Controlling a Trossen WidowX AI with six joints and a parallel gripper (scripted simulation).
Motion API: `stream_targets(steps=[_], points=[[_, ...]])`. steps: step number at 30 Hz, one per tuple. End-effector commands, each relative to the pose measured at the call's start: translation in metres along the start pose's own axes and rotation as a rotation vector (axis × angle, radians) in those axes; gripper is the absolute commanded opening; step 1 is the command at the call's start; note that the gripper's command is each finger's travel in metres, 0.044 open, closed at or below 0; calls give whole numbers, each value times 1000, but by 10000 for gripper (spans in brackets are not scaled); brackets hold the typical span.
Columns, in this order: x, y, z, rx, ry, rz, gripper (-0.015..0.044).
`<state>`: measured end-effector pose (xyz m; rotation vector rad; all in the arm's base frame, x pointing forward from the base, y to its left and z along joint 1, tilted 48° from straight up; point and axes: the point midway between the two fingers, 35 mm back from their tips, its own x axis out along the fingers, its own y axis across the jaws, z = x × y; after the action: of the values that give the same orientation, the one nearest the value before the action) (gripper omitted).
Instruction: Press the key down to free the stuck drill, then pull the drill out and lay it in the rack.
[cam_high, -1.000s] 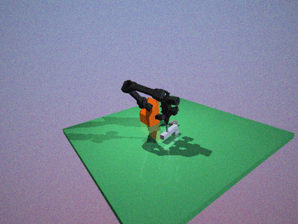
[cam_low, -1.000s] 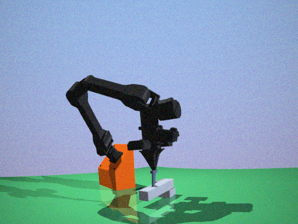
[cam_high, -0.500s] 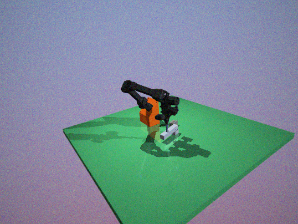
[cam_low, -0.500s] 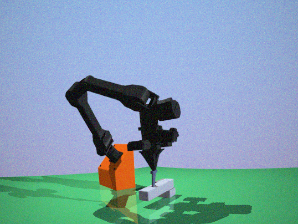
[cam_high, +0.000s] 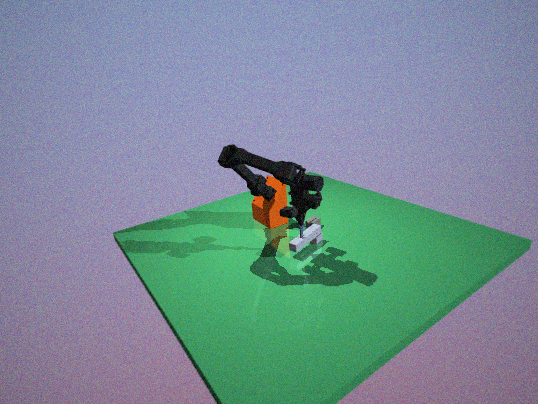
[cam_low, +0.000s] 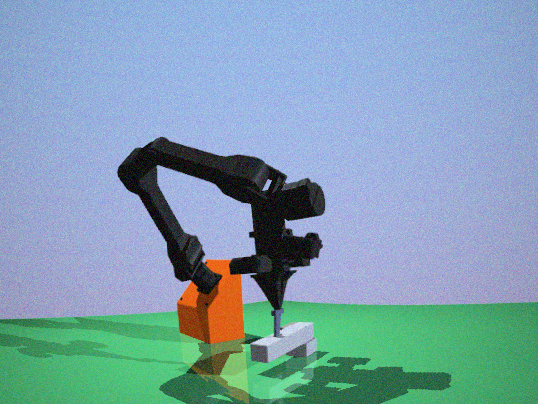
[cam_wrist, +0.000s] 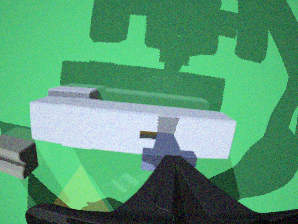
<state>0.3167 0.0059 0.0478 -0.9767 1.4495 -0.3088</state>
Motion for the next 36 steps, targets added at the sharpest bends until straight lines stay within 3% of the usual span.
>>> stream_targets(steps=[1, 9, 13, 18, 22, 26, 36], points=[[24, -5, -8, 15, 60, -5, 0], [28, -6, -9, 15, 61, -5, 0], [7, -4, -3, 15, 58, -1, 105], [-49, -2, 5, 15, 60, -1, 236], [-43, 0, 5, -8, 44, -4, 341], [-23, 41, 14, -379, 44, 11, 440], [36, 146, 3, -1380, 43, 42, 440]])
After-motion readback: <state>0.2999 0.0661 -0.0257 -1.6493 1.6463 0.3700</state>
